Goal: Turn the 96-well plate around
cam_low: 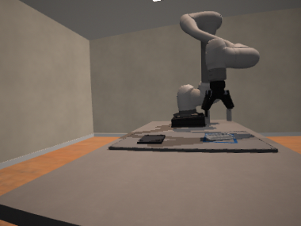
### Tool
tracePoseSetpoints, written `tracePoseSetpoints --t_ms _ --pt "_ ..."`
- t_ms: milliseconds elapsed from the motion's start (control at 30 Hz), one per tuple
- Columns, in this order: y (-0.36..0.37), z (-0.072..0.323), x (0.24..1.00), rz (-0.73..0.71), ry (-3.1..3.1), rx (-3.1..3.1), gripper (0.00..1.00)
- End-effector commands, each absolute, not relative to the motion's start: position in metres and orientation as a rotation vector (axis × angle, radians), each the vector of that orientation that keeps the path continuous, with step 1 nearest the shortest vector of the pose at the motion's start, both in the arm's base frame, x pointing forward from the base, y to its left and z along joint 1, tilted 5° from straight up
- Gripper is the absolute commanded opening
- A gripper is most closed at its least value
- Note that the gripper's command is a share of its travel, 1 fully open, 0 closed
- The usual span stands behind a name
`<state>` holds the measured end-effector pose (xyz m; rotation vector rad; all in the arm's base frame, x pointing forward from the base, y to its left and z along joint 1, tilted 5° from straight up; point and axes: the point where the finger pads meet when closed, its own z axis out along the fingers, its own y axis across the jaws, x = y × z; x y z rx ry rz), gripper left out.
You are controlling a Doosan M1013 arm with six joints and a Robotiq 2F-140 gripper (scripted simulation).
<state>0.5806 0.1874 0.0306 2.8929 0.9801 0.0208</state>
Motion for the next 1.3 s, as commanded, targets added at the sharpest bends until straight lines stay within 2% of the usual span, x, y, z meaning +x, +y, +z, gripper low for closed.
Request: tracePoseSetpoints --t_ms 0,1267 --pt "0.1874 0.0307 0.5806 0.012 1.158 2.835 1.00" --pt "0.1874 0.0307 0.5806 -0.052 2.443 1.856 1.00"
